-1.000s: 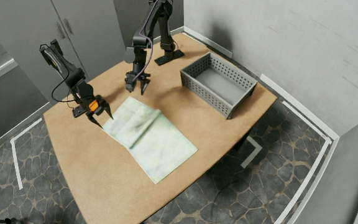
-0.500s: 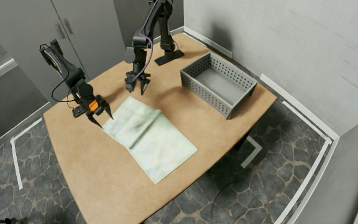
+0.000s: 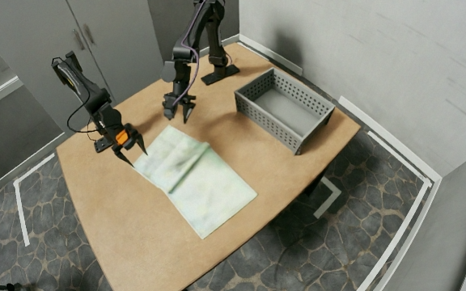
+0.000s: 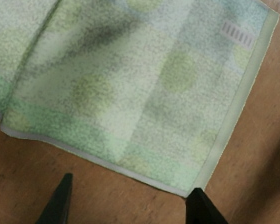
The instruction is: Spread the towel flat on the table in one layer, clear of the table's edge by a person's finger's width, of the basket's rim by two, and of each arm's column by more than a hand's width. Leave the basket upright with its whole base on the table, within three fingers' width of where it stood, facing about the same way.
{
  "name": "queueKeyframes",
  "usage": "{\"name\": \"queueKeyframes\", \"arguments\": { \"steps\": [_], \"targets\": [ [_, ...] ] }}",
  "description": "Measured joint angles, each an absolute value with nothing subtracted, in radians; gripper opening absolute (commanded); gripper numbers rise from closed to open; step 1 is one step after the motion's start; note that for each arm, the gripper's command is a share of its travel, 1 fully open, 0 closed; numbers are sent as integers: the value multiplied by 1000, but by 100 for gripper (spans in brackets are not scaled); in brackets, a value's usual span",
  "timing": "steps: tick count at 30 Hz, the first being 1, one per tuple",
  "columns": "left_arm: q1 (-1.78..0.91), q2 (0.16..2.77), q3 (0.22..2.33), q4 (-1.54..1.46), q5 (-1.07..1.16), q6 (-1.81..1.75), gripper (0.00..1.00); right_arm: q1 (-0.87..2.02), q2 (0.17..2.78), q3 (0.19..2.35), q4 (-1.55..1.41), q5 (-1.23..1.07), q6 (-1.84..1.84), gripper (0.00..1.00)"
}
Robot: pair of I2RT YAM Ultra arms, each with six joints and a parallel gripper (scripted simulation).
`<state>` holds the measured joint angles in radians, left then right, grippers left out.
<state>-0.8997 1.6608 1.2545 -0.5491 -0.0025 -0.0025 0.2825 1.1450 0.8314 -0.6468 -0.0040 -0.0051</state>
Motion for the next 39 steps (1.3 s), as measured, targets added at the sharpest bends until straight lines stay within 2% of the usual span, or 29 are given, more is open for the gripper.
{"name": "queueKeyframes", "arguments": {
  "steps": [6,7,15,28,39],
  "targets": [
    [-900,1661,1254,-549,-2,-2,64,282,1145,831,-647,-4,-5,64],
    [-900,1661,1254,-549,-2,-2,34,282,1145,831,-647,-4,-5,34],
    [-968,1724,1301,-625,-26,6,34,243,1161,832,-719,-44,-49,34],
    [-1177,2013,1515,-879,-63,6,34,139,1308,758,-908,-103,-224,34],
    [-1167,2028,1543,-957,-70,4,34,139,1308,758,-915,-104,-255,34]
  ]
}}
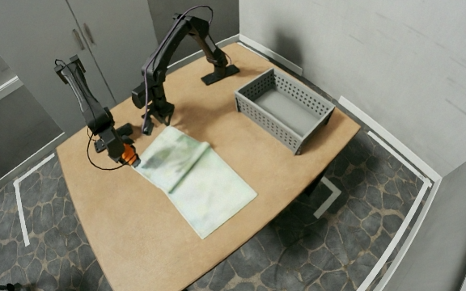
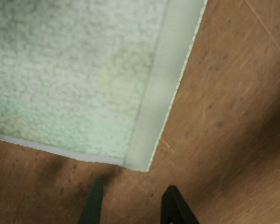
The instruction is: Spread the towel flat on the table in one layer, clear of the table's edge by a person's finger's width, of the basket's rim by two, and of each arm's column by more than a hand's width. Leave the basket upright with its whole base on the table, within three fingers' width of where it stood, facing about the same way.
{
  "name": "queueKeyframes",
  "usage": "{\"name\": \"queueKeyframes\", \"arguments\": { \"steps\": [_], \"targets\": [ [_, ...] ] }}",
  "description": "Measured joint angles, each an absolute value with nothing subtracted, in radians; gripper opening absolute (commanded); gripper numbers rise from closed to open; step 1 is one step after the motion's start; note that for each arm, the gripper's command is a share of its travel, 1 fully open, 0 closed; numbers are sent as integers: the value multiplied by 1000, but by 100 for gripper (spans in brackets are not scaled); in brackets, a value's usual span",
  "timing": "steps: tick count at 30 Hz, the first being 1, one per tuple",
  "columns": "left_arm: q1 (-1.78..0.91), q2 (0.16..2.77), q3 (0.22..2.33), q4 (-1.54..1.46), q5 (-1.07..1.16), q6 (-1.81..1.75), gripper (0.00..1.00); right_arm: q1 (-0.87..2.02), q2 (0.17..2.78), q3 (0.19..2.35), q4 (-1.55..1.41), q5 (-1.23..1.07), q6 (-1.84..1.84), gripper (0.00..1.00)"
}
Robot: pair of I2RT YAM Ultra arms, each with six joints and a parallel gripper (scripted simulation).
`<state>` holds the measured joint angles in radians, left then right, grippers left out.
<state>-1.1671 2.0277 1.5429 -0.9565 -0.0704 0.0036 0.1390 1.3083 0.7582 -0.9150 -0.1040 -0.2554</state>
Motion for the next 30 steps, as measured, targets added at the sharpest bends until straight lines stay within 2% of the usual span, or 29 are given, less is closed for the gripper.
{"name": "queueKeyframes", "arguments": {
  "steps": [30],
  "targets": [
    [-1167,2067,1445,-816,-72,4,34,138,1378,636,-725,-105,-255,34]
  ]
}}
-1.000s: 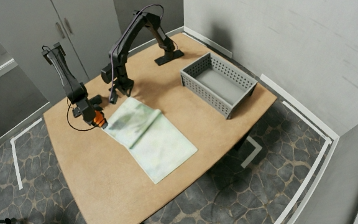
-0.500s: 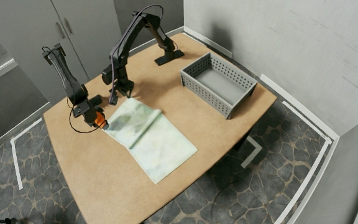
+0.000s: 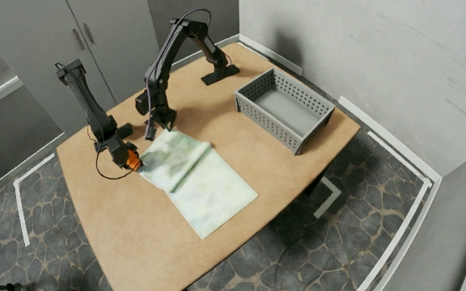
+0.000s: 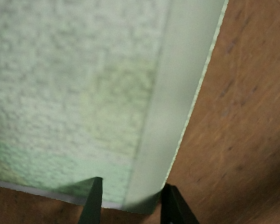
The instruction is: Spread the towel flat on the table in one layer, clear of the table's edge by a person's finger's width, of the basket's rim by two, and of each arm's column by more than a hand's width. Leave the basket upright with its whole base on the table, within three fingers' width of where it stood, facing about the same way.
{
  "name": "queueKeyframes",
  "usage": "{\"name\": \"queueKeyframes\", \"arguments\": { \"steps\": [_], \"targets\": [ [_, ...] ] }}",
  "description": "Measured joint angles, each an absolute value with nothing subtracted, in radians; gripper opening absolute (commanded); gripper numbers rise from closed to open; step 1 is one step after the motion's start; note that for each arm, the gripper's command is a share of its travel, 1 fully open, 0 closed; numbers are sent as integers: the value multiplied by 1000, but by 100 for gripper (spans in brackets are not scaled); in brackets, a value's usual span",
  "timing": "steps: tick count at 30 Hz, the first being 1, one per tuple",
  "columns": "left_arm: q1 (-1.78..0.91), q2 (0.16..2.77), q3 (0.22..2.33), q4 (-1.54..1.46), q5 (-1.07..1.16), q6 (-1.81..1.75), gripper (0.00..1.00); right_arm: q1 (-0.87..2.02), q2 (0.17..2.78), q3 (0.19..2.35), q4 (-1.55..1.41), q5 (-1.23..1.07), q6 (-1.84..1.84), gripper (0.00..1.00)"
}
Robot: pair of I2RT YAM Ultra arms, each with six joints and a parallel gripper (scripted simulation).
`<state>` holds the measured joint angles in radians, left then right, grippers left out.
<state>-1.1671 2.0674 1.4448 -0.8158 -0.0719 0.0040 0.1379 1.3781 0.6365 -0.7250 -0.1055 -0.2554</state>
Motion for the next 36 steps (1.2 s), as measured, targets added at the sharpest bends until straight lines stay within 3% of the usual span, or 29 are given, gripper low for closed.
{"name": "queueKeyframes", "arguments": {
  "steps": [12,13,15,16,18,19,21,22,26,27,36],
  "targets": [
    [-1167,2069,1445,-809,-72,4,34,142,1378,636,-724,-100,-245,34],
    [-1167,2069,1445,-809,-72,4,27,142,1378,636,-724,-100,-245,34],
    [-1167,2069,1445,-805,-74,4,27,142,1378,636,-724,-100,-245,34],
    [-1167,2069,1445,-804,-75,4,19,142,1378,636,-724,-100,-245,24],
    [-1165,2069,1445,-799,-75,7,19,144,1378,636,-717,-106,-245,24],
    [-1163,2069,1445,-796,-75,7,11,145,1378,636,-712,-107,-245,15],
    [-1158,2069,1445,-793,-74,11,11,151,1378,636,-706,-107,-241,15],
    [-1156,2069,1445,-791,-73,12,2,154,1378,636,-703,-107,-240,5],
    [-1149,2068,1445,-791,-70,20,2,168,1377,635,-692,-105,-228,5],
    [-1149,2068,1445,-791,-70,21,1,168,1377,635,-691,-104,-226,0],
    [-1150,2068,1445,-791,-69,19,0,173,1364,623,-681,-101,-220,0]
  ]
}}
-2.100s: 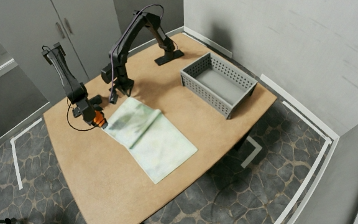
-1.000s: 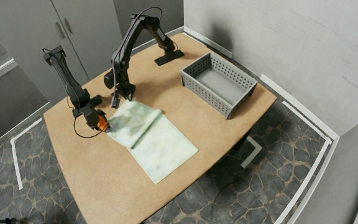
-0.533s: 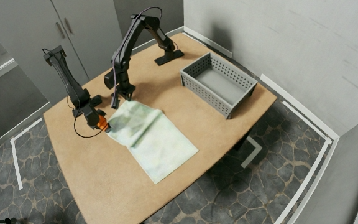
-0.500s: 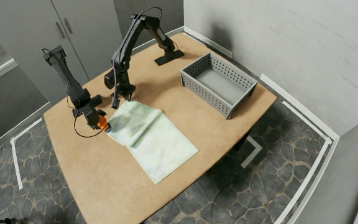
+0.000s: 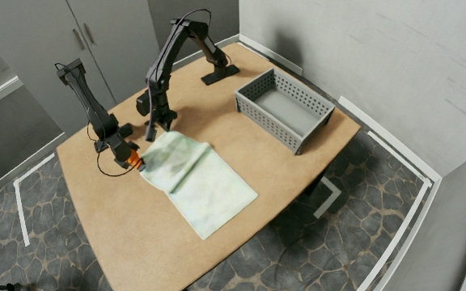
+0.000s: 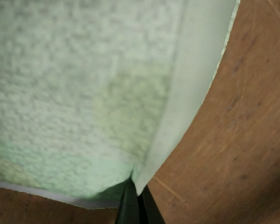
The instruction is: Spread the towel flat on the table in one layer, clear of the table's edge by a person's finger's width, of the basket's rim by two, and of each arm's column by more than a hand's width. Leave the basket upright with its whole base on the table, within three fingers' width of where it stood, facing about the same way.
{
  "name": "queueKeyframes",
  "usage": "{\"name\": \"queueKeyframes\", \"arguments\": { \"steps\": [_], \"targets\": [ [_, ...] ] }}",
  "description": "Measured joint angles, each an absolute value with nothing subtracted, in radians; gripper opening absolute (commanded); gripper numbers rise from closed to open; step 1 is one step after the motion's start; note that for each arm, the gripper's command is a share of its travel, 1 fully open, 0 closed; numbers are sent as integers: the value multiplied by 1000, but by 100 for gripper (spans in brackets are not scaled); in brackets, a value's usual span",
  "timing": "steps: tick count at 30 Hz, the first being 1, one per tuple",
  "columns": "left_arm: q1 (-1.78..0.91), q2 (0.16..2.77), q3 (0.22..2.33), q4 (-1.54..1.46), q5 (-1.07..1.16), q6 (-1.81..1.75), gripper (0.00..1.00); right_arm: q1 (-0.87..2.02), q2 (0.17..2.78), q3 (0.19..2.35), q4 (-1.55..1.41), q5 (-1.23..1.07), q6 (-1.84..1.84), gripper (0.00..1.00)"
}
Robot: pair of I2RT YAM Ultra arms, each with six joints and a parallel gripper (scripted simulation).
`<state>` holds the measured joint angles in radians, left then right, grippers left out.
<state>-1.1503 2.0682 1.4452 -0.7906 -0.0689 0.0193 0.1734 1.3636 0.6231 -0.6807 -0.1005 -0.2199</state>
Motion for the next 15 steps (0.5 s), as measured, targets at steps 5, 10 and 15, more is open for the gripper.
{"name": "queueKeyframes", "arguments": {
  "steps": [5,10,15],
  "targets": [
    [-1152,2069,1456,-807,-63,15,0,170,1356,620,-682,-98,-228,0],
    [-1157,2067,1485,-854,-46,11,0,162,1327,619,-721,-84,-237,0],
    [-1157,2043,1523,-897,-38,10,0,155,1282,645,-784,-72,-243,0]
  ]
}}
